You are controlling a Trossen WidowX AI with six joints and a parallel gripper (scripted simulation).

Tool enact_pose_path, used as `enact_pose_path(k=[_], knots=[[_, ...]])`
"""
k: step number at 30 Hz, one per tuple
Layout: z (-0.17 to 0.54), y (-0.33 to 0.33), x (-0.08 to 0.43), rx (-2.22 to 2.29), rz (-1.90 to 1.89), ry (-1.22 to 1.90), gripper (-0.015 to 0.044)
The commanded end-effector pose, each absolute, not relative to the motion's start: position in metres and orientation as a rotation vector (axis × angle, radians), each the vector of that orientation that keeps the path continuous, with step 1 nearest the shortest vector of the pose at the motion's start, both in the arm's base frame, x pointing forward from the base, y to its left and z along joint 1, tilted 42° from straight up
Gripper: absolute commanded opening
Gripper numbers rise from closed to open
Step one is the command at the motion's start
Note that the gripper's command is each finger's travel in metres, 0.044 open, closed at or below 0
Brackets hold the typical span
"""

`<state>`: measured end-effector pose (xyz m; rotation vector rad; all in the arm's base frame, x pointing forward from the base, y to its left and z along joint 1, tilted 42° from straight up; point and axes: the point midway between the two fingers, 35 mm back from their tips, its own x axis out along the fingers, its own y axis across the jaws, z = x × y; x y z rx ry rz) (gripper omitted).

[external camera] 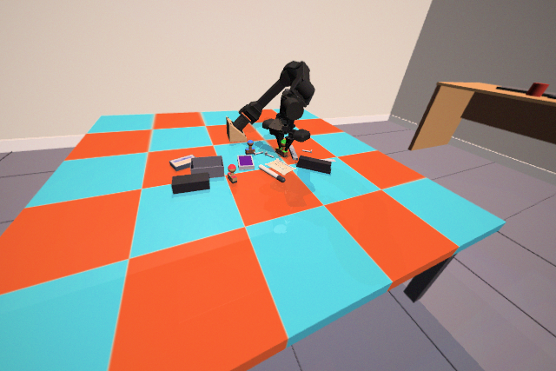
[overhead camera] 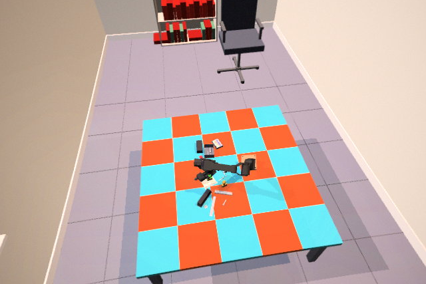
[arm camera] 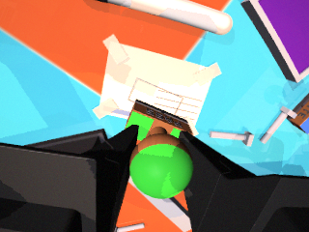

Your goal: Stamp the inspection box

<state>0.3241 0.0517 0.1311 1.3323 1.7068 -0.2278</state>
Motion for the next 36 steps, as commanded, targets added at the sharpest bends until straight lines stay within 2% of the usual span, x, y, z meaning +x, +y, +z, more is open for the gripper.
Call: enact_pose_path(k=[1, 11, 23, 36], knots=[[0.137, 0.045, 0.324, 1.331, -0.23, 1.703, 0.0], [0.141, 0.034, 0.324, 1.33, -0.232, 1.701, 0.0], [0.081, -0.039, 0.318, 1.313, -0.266, 1.686, 0.0], [0.018, -0.108, 0.282, 1.312, -0.264, 1.693, 0.0]])
